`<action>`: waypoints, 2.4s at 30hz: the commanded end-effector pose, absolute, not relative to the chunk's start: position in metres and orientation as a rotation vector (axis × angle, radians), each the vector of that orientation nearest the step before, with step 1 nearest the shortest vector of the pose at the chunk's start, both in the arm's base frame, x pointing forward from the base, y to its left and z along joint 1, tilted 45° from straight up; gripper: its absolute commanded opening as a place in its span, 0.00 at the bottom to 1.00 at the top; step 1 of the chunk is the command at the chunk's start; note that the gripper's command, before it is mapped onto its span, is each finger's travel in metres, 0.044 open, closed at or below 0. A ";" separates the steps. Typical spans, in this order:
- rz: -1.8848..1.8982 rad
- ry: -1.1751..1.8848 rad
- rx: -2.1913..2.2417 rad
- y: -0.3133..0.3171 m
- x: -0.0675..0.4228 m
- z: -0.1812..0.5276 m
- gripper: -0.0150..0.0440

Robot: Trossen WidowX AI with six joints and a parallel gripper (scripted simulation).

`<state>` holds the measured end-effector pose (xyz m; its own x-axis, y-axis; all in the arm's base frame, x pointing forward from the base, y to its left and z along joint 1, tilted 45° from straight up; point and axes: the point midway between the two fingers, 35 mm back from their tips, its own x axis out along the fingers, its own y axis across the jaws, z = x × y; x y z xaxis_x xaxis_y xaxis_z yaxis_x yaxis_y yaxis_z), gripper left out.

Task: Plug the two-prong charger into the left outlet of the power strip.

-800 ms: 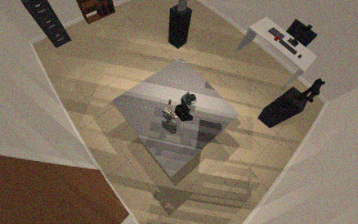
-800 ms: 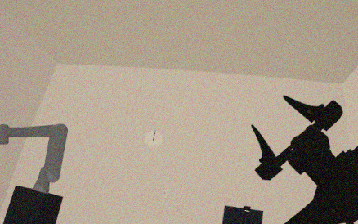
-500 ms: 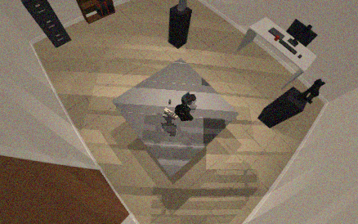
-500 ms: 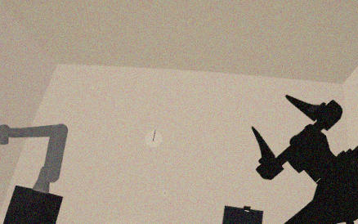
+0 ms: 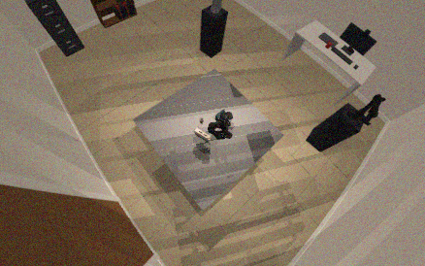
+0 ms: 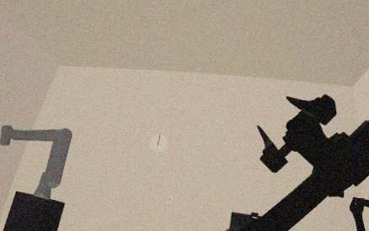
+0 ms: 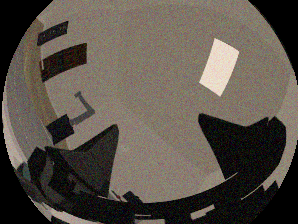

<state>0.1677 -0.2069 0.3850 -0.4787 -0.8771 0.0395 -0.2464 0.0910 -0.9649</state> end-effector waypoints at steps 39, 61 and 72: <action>-2.012 1.881 -0.424 -0.173 -0.021 0.436 1.00; -2.309 1.890 -0.024 -0.100 -0.100 0.446 1.00; -2.456 1.861 0.182 -0.053 -0.124 0.447 1.00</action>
<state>-0.1173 -0.0699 0.4475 -0.9939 -0.0148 -0.1093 0.1097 -0.2402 -0.9645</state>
